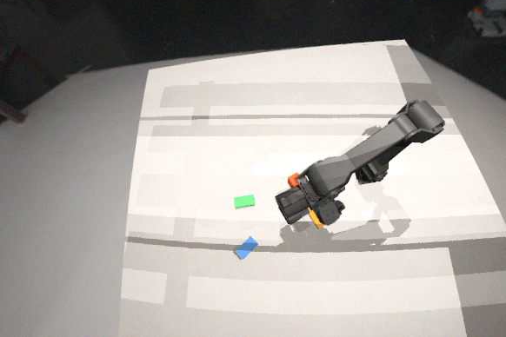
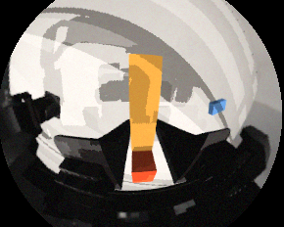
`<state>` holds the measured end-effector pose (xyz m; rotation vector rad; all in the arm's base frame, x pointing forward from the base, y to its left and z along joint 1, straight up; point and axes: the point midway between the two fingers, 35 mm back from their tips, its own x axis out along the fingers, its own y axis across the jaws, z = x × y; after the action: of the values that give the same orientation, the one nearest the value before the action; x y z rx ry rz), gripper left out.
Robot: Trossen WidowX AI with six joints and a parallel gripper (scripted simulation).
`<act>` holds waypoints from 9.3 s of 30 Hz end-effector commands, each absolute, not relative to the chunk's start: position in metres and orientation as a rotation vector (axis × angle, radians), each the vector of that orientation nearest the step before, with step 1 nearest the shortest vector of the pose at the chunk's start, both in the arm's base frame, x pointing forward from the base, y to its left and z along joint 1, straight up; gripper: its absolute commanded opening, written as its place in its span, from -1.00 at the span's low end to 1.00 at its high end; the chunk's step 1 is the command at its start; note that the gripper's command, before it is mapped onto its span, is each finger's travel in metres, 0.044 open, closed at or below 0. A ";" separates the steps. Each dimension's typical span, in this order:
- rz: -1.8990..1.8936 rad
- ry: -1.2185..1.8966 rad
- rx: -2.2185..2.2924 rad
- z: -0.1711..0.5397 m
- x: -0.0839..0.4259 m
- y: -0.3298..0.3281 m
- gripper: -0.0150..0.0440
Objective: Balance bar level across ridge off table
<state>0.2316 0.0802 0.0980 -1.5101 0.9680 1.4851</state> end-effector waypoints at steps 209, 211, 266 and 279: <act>1.485 0.967 -1.511 0.090 0.231 0.080 0.09; 1.485 0.967 -1.511 0.090 0.231 0.080 0.14; 1.485 0.966 -1.511 0.190 0.229 0.080 1.00; 1.485 0.966 -1.511 0.190 0.229 0.080 1.00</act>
<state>0.2296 0.0797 0.1896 -1.5119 0.9656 1.4839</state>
